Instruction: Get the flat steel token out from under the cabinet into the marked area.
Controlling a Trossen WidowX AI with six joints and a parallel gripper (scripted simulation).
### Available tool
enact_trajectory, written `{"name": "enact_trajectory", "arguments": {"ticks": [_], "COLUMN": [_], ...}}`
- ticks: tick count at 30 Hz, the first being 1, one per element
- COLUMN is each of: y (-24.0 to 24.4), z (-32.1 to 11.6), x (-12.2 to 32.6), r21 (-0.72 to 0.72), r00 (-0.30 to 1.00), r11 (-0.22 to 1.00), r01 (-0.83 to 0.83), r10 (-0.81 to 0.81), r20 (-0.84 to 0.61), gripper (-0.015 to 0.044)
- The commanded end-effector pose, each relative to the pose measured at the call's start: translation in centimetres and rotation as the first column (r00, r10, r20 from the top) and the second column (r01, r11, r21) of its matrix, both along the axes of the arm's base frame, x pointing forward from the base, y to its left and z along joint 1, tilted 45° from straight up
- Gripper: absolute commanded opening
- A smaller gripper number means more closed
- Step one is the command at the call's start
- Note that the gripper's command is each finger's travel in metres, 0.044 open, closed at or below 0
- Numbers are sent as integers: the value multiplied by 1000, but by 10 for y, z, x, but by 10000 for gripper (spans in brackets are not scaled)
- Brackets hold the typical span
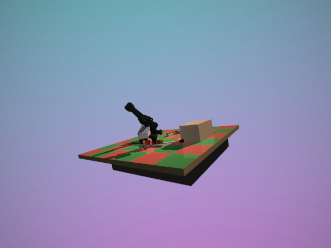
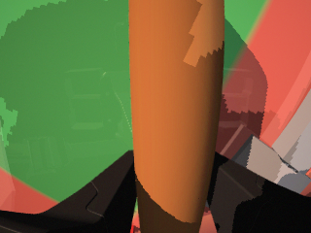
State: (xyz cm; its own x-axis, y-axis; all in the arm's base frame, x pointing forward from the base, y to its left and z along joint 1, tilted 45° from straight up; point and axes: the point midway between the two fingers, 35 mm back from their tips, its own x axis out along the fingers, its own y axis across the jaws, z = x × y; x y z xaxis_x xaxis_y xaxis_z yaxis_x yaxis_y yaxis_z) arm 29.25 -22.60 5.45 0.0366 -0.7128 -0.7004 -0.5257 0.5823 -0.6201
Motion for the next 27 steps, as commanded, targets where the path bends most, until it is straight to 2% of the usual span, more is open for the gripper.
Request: {"name": "enact_trajectory", "arguments": {"ticks": [1,27], "y": [3,18], "z": [-2,-16], "x": [9,41], "r21": [3,4], "r00": [1000,1000], "r11": [1000,1000], "r01": [-3,-2], "r10": [3,2], "r20": [10,13], "gripper": [0,0]}}
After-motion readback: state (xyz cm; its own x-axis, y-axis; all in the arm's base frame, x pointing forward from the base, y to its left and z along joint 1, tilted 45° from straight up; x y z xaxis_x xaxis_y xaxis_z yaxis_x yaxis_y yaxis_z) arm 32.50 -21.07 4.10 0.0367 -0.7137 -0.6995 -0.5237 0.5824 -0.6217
